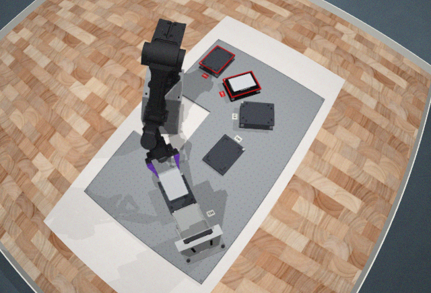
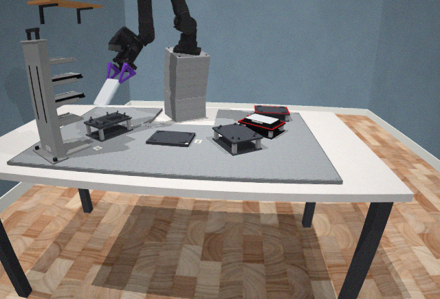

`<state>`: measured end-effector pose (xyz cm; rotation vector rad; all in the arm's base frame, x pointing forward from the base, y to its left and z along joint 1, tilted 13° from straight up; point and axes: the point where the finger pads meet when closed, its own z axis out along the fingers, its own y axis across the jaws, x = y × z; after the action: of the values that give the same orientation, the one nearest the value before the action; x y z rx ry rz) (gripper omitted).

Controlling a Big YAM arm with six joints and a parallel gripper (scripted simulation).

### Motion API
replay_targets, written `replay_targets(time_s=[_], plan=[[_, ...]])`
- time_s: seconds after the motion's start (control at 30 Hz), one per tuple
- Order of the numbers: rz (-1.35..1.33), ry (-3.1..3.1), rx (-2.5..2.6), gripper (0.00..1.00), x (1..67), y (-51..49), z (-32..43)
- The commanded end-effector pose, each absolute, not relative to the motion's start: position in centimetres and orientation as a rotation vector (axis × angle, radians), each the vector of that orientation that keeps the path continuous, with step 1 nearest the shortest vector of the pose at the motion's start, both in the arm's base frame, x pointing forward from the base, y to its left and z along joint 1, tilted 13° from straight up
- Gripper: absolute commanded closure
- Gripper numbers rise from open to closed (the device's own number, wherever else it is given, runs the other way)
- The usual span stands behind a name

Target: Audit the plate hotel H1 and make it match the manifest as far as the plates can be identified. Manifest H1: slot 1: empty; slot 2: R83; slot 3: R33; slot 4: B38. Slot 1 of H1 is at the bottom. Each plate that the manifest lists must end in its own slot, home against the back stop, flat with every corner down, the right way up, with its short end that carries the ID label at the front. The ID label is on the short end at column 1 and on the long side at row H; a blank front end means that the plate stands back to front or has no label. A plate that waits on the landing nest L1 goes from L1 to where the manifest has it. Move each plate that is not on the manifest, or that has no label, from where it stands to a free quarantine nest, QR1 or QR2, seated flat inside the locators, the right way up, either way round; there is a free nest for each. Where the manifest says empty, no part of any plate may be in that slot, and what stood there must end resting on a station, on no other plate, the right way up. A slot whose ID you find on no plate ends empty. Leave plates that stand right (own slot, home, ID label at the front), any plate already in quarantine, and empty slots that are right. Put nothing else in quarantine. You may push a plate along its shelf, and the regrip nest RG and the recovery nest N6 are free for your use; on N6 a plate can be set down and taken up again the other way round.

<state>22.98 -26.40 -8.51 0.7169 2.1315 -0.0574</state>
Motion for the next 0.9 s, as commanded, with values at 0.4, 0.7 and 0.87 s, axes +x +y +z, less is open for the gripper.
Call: replay_targets(time_s=[0.4,0.7,0.87], plan=[[-0.077,2.11,0.705,0.14,23.6,-27.0,-8.8],[-0.076,2.11,0.7,0.14,23.8,-26.9,-9.2],[-0.078,2.109,0.709,0.14,23.6,-26.9,-9.3]])
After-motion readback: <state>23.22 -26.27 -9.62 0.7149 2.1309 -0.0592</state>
